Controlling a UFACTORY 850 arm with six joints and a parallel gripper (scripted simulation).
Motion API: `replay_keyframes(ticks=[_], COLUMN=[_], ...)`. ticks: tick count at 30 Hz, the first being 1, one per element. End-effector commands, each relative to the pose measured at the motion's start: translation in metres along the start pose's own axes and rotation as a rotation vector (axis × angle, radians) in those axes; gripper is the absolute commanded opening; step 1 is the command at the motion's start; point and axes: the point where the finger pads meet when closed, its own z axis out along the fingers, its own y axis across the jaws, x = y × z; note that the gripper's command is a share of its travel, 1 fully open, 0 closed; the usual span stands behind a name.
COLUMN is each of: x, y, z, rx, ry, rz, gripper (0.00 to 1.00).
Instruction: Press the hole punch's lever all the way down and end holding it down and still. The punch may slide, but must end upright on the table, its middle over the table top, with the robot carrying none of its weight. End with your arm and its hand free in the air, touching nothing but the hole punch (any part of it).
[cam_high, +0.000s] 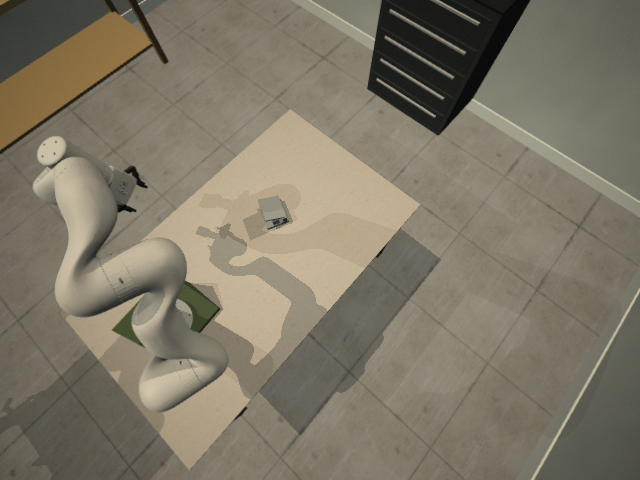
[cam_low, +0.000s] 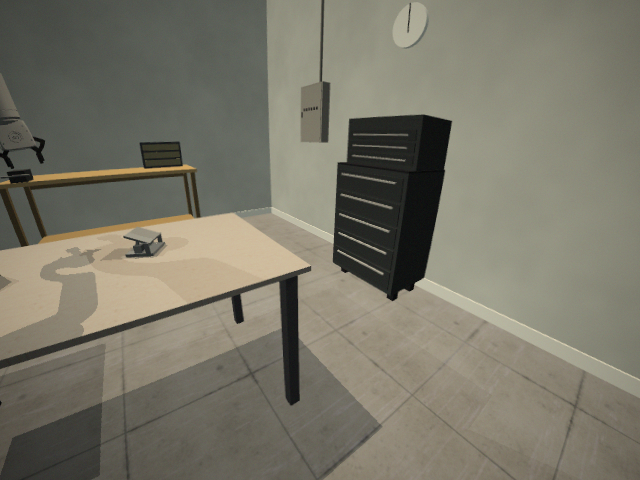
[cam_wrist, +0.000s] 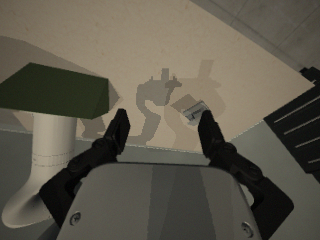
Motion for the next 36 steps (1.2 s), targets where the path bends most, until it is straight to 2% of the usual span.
replay_keyframes(ticks=[1, 2, 5, 16, 18, 19, 22, 33, 35, 36], x=[-0.013, -0.029, -0.04, -0.104, -0.104, -0.122, -0.135, -0.207, -0.207, -0.226], y=[0.019, 0.036, 0.047, 0.102, 0.102, 0.114, 0.121, 0.155, 0.155, 0.161], z=[0.006, 0.016, 0.023, 0.067, 0.067, 0.08, 0.089, 0.144, 0.144, 0.159], rx=[0.008, 0.015, 0.019, 0.039, 0.039, 0.043, 0.045, 0.057, 0.057, 0.06], ry=[0.012, 0.021, 0.028, 0.061, 0.061, 0.069, 0.075, 0.103, 0.103, 0.11], rz=[-0.042, -0.084, -0.112, -0.267, -0.267, -0.307, -0.334, -0.483, -0.483, -0.521], gripper=[1.0, 1.0, 1.0, 1.0, 1.0, 1.0, 1.0, 1.0, 1.0, 1.0])
